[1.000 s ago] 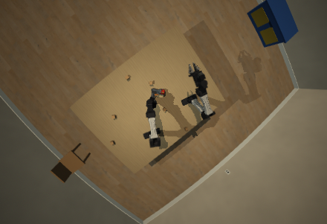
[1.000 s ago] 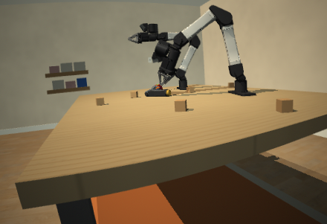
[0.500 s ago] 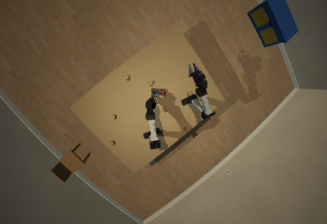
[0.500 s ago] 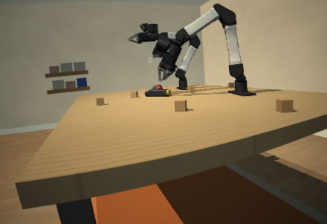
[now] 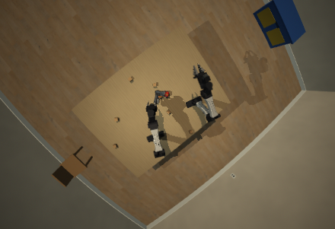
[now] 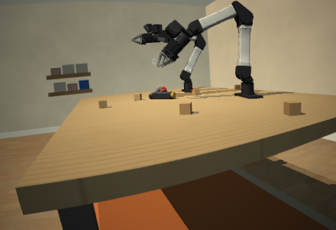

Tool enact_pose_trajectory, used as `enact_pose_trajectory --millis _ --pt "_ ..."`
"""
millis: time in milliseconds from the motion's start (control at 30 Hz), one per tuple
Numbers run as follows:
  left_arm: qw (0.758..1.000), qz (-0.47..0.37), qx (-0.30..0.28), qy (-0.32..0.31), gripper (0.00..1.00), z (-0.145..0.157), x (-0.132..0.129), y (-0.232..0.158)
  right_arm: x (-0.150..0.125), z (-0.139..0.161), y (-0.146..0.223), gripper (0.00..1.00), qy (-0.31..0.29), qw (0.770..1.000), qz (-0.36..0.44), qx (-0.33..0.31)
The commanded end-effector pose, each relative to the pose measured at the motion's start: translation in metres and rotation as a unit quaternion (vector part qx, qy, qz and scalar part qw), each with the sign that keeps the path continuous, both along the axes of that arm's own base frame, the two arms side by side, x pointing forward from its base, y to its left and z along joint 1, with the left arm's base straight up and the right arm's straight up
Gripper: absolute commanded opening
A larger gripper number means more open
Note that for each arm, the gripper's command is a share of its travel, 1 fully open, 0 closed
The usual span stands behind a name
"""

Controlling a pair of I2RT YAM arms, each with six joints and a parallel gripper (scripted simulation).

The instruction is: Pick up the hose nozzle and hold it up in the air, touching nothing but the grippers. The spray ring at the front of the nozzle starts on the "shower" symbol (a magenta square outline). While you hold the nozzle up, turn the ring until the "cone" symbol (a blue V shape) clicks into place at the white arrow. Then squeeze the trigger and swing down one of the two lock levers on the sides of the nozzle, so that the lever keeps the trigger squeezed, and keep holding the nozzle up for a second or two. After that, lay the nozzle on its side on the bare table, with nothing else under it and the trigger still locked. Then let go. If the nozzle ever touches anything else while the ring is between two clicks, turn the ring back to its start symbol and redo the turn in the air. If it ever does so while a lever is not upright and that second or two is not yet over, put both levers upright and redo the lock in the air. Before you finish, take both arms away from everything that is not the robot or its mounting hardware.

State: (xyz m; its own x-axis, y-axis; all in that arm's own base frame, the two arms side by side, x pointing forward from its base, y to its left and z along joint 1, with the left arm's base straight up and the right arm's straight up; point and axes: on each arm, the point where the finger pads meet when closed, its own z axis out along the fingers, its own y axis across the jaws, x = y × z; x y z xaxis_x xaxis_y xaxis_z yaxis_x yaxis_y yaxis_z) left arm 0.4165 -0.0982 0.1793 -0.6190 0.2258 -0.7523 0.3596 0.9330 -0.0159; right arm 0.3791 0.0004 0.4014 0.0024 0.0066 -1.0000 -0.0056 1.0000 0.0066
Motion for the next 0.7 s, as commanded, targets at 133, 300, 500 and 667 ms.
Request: enact_pose_trajectory --millis 133,300,500,667 --pt "0.997 0.04 -0.008 -0.063 0.5 0.034 0.005 0.019 -0.003 0.016 0.001 0.37 -0.017 1.0 0.0 -0.005" --pt "0.99 0.069 -0.018 -0.121 0.5 0.071 0.006 0.035 0.0 0.001 0.004 0.37 0.0 1.0 0.003 -0.006" --pt "0.978 0.101 -0.028 -0.182 0.5 0.11 0.002 0.052 0.0 0.007 0.001 0.37 -0.005 1.0 -0.002 -0.006" --pt "0.971 0.116 -0.033 -0.208 0.5 0.127 -0.002 0.061 0.0 0.011 0.001 0.37 -0.008 1.0 -0.002 -0.006"
